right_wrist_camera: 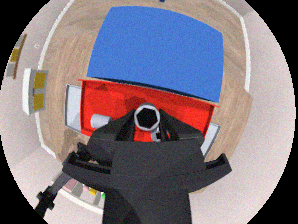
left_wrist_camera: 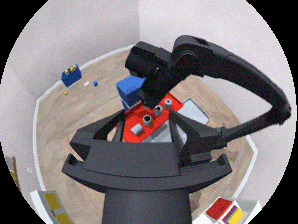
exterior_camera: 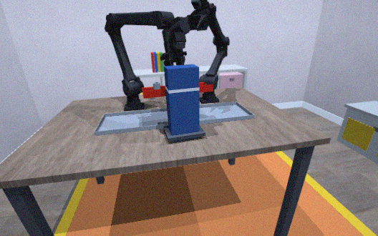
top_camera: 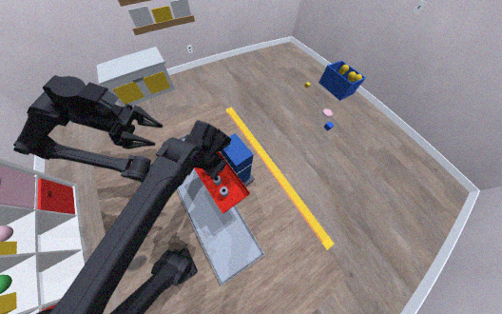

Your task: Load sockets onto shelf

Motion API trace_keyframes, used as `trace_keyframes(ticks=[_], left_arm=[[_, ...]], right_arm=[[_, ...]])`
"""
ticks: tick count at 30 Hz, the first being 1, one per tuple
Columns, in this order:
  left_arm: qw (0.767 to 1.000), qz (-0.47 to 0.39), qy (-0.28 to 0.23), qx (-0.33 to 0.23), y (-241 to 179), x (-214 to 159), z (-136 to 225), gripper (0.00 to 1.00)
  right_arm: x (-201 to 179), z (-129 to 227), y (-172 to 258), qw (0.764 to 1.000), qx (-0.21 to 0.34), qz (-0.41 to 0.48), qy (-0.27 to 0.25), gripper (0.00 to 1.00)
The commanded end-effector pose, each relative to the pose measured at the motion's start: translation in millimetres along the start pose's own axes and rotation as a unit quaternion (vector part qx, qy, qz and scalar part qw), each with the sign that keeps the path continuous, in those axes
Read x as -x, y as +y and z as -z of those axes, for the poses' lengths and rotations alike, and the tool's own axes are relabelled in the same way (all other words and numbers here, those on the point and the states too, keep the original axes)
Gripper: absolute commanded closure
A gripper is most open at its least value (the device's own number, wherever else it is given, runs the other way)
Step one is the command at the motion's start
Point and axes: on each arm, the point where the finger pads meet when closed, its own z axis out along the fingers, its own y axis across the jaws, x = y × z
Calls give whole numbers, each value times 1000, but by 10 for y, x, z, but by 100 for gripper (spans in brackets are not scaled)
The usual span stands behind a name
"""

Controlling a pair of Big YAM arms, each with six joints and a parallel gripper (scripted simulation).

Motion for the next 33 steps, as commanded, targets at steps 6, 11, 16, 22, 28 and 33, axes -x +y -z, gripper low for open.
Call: trace_keyframes(ticks=[6, 11, 16, 22, 28, 33], left_arm=[[1000, 4, -3, 4, 18, 98, 39, 35], [1000, 4, -3, 4, 18, 98, 39, 35], [1000, 4, -3, 4, 18, 98, 39, 35], [1000, 4, -3, 4, 18, 98, 39, 35], [1000, 4, -3, 4, 18, 98, 39, 35], [1000, 4, -3, 4, 18, 98, 39, 35]], right_arm=[[133, 77, -25, 999, 6, -22, -29, 73], [52, -41, -50, 1000, 3, -19, -23, 73], [108, -226, -8, 1000, 3, -16, -22, 73], [-27, -366, -50, 1000, 3, -16, -21, 73], [99, -132, 13, 999, 13, -15, -41, 62], [156, -15, 17, 998, 17, -17, -51, 52]])
